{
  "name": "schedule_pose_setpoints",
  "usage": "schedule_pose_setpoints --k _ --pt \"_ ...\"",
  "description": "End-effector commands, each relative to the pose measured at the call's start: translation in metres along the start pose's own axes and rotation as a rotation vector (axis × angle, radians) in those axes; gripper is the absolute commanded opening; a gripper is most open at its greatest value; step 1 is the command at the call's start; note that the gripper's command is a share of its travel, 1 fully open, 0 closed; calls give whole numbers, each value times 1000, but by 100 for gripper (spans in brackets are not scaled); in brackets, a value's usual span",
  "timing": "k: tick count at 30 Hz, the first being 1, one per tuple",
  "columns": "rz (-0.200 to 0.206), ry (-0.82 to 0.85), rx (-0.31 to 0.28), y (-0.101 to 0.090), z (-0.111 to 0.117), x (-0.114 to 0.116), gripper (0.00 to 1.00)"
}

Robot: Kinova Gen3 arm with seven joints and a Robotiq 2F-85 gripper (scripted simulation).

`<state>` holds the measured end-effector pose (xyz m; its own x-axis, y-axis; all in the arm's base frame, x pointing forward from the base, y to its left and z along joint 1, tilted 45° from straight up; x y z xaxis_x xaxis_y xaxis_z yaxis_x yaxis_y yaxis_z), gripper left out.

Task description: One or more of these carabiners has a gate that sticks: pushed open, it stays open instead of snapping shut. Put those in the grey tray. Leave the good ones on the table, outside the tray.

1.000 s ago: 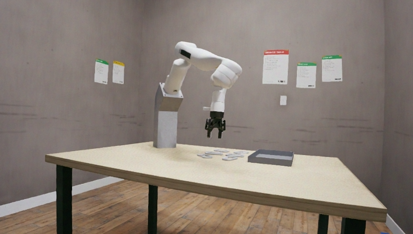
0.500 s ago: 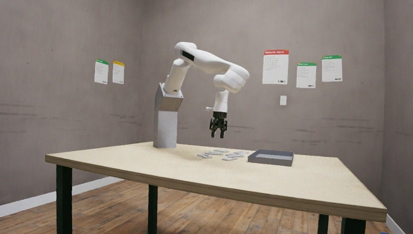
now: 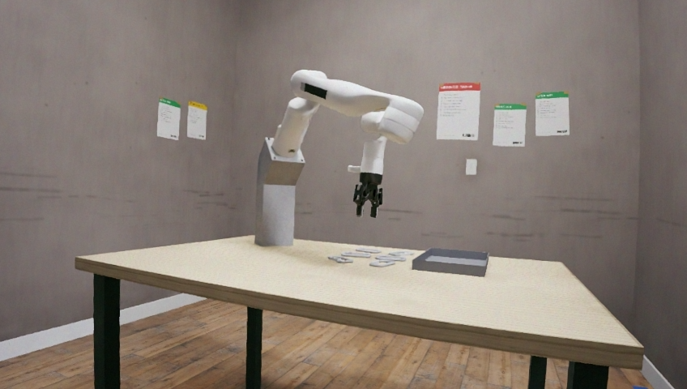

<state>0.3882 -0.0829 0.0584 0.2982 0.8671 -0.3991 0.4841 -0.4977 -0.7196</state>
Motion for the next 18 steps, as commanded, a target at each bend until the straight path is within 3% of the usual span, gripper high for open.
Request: schedule_pose_setpoints --k 1,5,6,18 --pt "-1 -1 -16 -4 -7 1 100" --pt "-1 -1 -16 -4 -7 1 100" --pt "-1 -1 -11 -50 -21 6 100" --pt "-1 -1 -11 -50 -21 6 100"
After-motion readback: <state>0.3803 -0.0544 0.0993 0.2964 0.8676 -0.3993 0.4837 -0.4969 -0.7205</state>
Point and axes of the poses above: the point where the finger pads meet when closed, its own y axis out along the fingers, its own x axis across the jaws, z = x × y, the point moved 2 cm from there along -y, back along the fingers, and after that the axes turned 6 degrees about -y, right-handed, at the moved point
